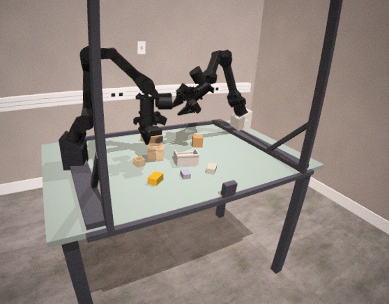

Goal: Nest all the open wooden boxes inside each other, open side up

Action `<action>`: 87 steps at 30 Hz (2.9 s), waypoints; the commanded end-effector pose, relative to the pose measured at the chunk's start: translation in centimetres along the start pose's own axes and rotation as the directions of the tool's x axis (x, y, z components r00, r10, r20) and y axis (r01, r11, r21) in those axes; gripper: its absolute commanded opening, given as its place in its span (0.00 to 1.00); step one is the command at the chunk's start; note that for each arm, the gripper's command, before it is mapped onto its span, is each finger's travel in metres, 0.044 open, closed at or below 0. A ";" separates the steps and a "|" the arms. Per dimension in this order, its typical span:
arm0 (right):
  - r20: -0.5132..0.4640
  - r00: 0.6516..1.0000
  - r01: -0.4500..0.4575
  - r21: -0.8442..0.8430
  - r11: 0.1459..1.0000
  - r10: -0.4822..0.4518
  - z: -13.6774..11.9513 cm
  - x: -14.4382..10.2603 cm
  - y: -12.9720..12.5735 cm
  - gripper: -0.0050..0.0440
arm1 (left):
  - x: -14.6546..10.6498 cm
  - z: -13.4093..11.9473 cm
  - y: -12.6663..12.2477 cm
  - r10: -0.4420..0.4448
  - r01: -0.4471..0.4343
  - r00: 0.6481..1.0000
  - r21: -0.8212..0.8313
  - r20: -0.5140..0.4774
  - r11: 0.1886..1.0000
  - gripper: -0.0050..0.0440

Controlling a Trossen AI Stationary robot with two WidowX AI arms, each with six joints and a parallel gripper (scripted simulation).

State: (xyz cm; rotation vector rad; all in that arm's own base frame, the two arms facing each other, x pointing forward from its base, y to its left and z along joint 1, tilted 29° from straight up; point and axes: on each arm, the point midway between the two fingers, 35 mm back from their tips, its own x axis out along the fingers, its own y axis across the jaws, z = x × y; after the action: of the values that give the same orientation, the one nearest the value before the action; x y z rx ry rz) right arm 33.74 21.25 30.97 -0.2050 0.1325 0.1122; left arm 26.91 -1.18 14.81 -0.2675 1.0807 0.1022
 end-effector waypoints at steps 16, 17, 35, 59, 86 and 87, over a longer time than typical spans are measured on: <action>-0.480 0.870 -0.050 0.130 0.990 0.107 -9.2 -5.2 -7.7 0.92 | 1.0 -2.4 -1.0 -0.006 0.008 1.000 -0.112 0.023 0.994 0.00; -0.480 0.870 -0.050 0.130 0.990 0.107 -9.2 -5.2 -7.7 0.92 | 1.0 -2.4 -1.0 -0.006 0.008 1.000 -0.112 0.023 0.994 0.00; -0.767 0.616 0.088 0.292 0.952 0.178 -15.4 -13.4 -11.0 0.92 | 2.0 -4.1 -1.4 -0.007 0.011 1.000 -0.184 0.021 0.983 0.00; -0.768 0.616 0.084 0.286 0.955 0.176 -15.3 -13.2 -10.9 0.92 | 6.9 -4.1 -1.3 -0.004 0.005 1.000 -0.182 0.008 0.983 0.00; -0.768 0.616 0.084 0.286 0.955 0.176 -15.3 -13.2 -10.9 0.92 | 6.6 -3.8 -1.5 -0.009 0.013 1.000 -0.183 0.022 0.983 0.38; -0.768 0.616 0.084 0.286 0.955 0.176 -15.3 -13.2 -10.9 0.92 | 6.5 -3.8 -1.5 -0.008 0.012 1.000 -0.183 0.020 0.983 0.38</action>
State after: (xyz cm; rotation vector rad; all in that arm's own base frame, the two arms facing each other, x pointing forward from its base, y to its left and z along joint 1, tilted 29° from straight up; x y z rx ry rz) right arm 20.34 6.19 19.74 0.0628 1.0676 0.0401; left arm 26.90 -3.95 7.27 -0.4352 1.0598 0.1983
